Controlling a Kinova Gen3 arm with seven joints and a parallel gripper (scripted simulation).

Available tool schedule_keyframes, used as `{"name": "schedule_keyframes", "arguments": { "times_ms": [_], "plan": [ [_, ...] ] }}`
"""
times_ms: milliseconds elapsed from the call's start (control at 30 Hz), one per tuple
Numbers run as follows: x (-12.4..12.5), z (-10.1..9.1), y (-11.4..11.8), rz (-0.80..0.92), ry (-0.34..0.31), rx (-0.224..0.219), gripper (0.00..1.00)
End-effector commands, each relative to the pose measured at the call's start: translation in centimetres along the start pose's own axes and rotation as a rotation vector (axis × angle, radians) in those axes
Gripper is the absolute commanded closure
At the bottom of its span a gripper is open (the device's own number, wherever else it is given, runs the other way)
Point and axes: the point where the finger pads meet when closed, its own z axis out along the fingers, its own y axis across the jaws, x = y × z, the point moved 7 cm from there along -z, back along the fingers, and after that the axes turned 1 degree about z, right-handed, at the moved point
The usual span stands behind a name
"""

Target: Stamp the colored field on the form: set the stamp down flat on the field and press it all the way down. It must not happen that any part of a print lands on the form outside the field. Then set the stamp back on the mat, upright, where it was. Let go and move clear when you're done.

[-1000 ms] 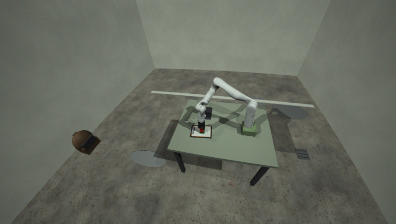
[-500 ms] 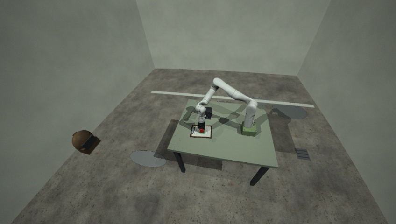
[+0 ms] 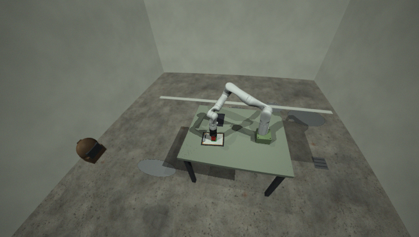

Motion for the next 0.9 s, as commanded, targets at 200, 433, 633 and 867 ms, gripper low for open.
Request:
{"name": "schedule_keyframes", "arguments": {
  "times_ms": [200, 433, 633, 867],
  "plan": [
    [0.0, 0.1, 0.1, -0.001, -0.001, -0.004, 0.39],
    [0.0, -0.9, 0.1, -0.001, -0.001, -0.004, 0.39],
    [0.0, -2.5, 0.1, -0.001, -0.001, -0.004, 0.39],
    [0.0, -2.7, 0.1, -0.001, -0.001, -0.004, 0.39]
  ]
}}
